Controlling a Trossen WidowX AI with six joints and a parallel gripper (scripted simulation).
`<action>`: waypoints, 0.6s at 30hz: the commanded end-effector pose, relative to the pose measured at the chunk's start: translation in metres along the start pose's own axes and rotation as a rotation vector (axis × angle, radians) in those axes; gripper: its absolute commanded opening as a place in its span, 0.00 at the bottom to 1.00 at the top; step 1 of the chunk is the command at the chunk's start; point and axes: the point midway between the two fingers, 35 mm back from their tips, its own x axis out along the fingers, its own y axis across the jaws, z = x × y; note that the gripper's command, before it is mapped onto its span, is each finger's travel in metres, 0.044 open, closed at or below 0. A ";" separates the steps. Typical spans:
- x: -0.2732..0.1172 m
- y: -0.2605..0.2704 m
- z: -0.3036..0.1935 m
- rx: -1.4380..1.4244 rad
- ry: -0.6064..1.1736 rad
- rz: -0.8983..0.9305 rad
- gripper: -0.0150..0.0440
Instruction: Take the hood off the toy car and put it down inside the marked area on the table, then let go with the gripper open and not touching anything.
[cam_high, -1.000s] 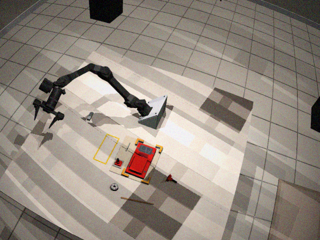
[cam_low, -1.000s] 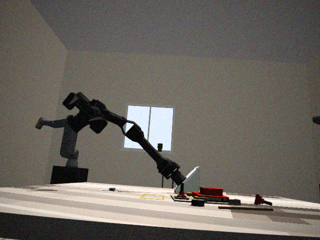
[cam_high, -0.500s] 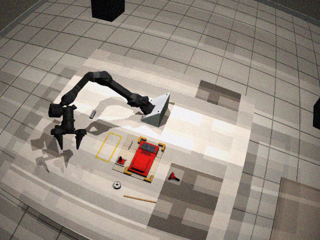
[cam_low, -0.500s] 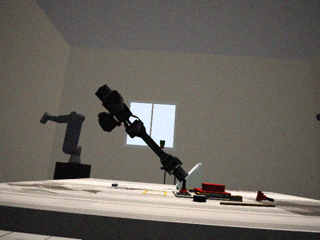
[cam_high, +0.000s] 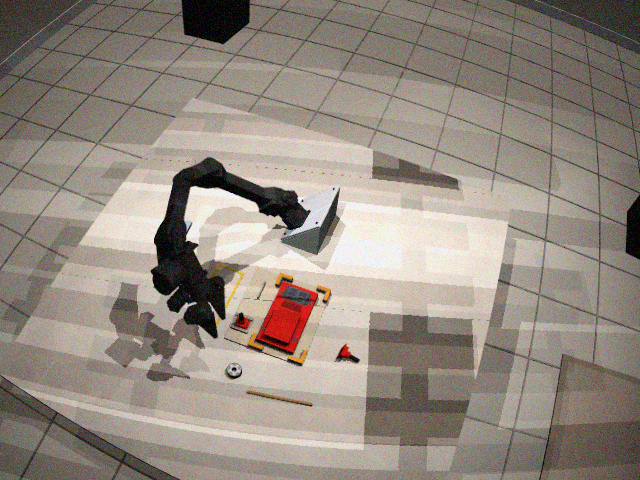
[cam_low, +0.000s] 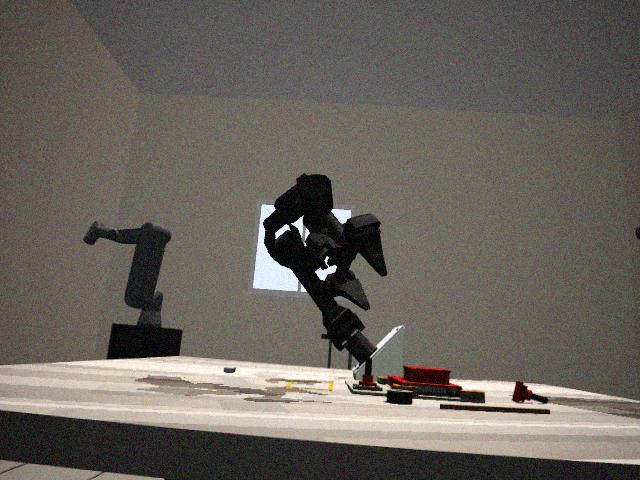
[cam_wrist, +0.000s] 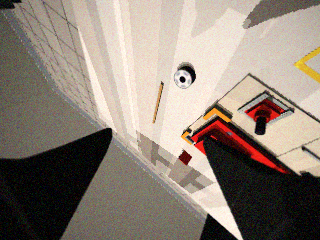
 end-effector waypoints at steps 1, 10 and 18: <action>0.025 -0.017 -0.033 -0.175 0.014 -0.139 1.00; 0.072 -0.076 -0.118 -0.816 -0.003 -0.584 1.00; 0.078 -0.100 -0.143 -1.126 -0.019 -0.777 1.00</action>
